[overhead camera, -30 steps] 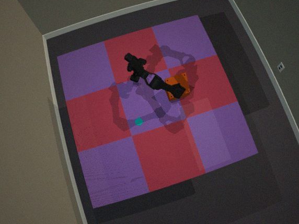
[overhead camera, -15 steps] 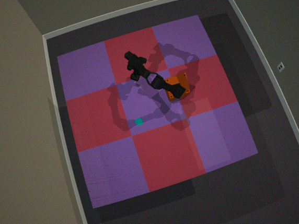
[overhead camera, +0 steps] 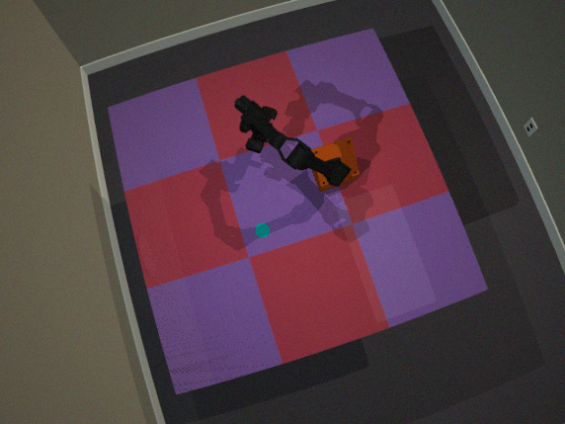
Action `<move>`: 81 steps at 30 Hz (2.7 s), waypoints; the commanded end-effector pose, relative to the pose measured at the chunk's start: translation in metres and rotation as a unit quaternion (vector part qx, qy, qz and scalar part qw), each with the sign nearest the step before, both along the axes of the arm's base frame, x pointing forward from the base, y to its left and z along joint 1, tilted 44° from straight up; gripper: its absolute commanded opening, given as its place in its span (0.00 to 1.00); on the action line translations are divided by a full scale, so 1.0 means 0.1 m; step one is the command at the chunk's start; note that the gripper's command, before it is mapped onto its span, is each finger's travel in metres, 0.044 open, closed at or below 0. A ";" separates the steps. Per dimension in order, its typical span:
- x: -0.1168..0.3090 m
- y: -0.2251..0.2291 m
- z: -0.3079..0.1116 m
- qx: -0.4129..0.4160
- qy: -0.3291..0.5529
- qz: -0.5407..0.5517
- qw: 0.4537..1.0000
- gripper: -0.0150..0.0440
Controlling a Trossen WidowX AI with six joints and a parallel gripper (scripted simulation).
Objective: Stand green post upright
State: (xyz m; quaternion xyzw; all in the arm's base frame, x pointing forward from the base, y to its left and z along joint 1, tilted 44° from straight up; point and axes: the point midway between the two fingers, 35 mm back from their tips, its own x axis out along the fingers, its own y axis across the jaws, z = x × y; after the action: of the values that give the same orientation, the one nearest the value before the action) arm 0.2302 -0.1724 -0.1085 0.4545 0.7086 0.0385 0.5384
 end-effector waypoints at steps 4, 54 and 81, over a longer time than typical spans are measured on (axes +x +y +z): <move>0.15 0.04 0.16 -0.010 -0.006 0.005 1.000 0.29; 0.93 0.84 1.16 -0.027 -0.046 0.041 0.998 0.29; 1.12 1.46 1.73 -0.018 -0.070 0.064 0.995 0.29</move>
State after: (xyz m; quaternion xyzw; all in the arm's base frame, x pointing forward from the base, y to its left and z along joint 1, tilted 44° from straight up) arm 0.3402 -0.0346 0.0537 0.3939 0.7016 0.0867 0.5874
